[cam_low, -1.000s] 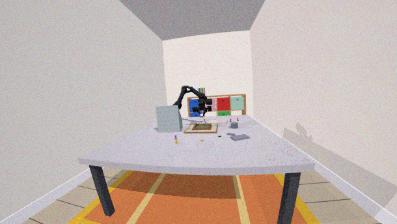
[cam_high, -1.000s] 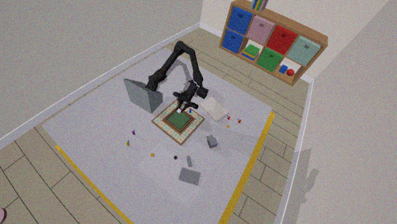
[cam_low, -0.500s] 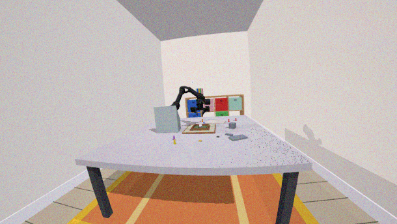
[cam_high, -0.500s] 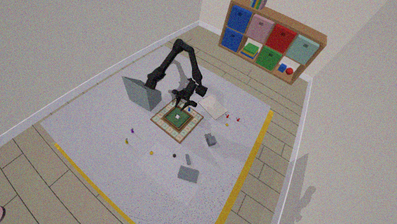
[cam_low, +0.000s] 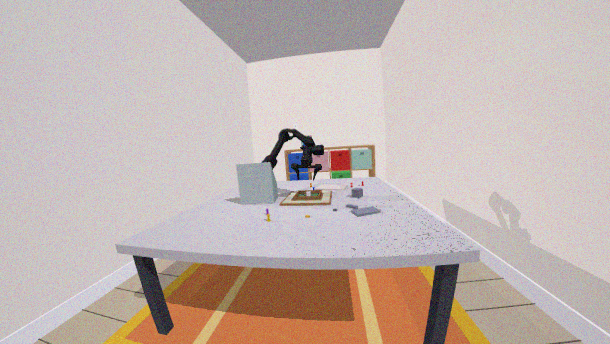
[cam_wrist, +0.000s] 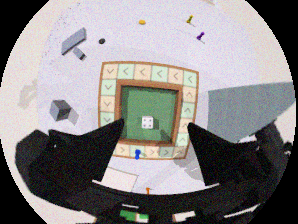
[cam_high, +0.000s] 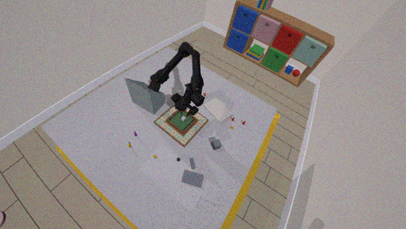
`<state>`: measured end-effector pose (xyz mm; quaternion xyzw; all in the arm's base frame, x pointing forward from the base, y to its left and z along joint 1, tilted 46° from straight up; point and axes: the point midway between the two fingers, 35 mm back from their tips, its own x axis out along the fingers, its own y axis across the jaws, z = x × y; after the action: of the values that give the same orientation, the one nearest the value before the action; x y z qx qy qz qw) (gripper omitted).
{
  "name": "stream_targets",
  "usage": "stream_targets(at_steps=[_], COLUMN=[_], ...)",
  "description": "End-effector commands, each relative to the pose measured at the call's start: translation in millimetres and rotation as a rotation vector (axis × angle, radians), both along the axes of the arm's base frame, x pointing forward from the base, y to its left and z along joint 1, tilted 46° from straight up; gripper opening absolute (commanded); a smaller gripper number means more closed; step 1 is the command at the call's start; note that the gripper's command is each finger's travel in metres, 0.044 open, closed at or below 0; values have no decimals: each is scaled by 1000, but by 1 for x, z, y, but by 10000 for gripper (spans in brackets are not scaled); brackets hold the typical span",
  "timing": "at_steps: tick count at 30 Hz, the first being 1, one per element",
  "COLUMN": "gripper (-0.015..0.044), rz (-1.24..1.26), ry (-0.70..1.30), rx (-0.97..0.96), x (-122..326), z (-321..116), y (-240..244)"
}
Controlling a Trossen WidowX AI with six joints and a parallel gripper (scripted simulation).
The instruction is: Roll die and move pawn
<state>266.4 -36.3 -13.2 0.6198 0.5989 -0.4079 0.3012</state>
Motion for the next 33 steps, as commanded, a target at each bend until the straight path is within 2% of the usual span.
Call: stream_targets(at_steps=[1,4,6,9,15,21,33], gripper=[440,440,440,361,204,200,200], rz=[-72,-72,-62,87,709,1243,1259], ry=[-103,-103,-59,-175,-650,-1091,-1105], rx=[278,278,210,210,204,195,194], x=[4,4,1,8,31,45,48], z=[-9,-9,-10,-5,21,47,50], y=[2,2,-1,8,50,93,96])
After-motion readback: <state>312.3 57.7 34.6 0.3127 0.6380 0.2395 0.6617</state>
